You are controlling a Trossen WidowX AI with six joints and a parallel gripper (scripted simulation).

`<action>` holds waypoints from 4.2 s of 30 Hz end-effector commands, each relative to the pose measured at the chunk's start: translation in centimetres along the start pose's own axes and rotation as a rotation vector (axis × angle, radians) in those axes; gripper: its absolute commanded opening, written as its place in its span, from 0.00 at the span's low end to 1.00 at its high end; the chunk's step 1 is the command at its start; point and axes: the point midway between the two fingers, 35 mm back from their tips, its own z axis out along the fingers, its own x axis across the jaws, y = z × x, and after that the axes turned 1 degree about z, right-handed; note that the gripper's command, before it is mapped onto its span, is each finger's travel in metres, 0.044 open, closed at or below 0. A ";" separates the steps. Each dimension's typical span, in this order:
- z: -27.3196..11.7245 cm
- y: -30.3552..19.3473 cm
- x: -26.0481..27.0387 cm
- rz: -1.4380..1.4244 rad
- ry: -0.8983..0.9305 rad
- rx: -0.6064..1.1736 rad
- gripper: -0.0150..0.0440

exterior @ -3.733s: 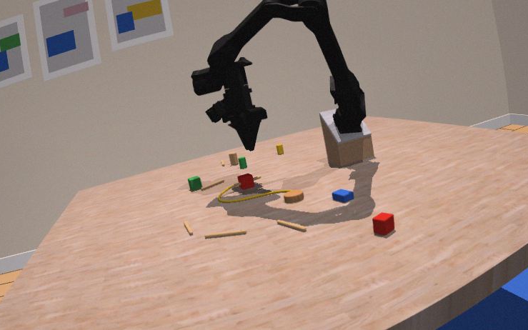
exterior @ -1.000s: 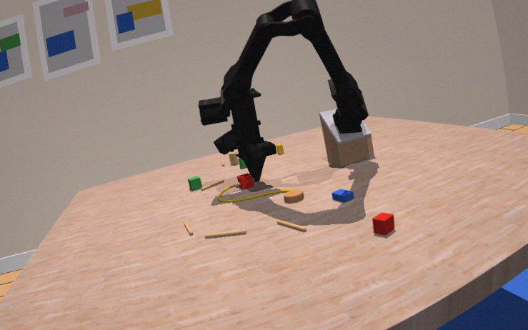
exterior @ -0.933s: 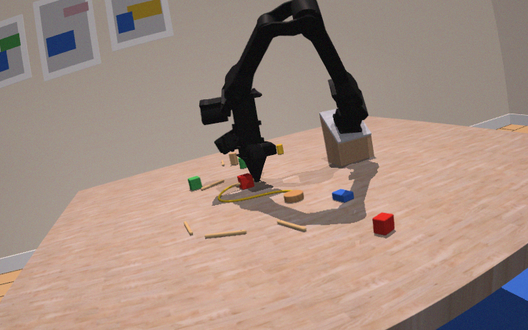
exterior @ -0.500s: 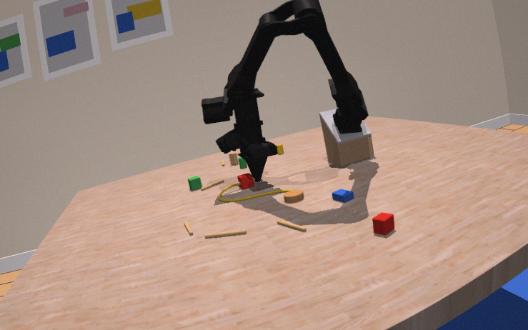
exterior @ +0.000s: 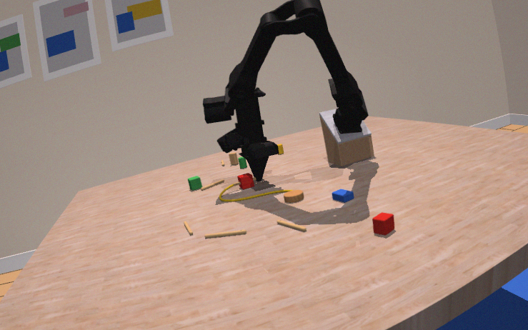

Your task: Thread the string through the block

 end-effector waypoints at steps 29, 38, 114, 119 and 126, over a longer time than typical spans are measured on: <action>-0.4 -4.3 0.1 -0.021 0.020 0.002 0.25; -0.5 -5.5 0.1 -0.055 0.028 0.004 0.25; 0.5 -10.7 -0.5 -0.078 0.019 0.002 0.25; 0.5 -10.7 -0.5 -0.078 0.019 0.002 0.25; 0.5 -10.7 -0.5 -0.078 0.019 0.002 0.25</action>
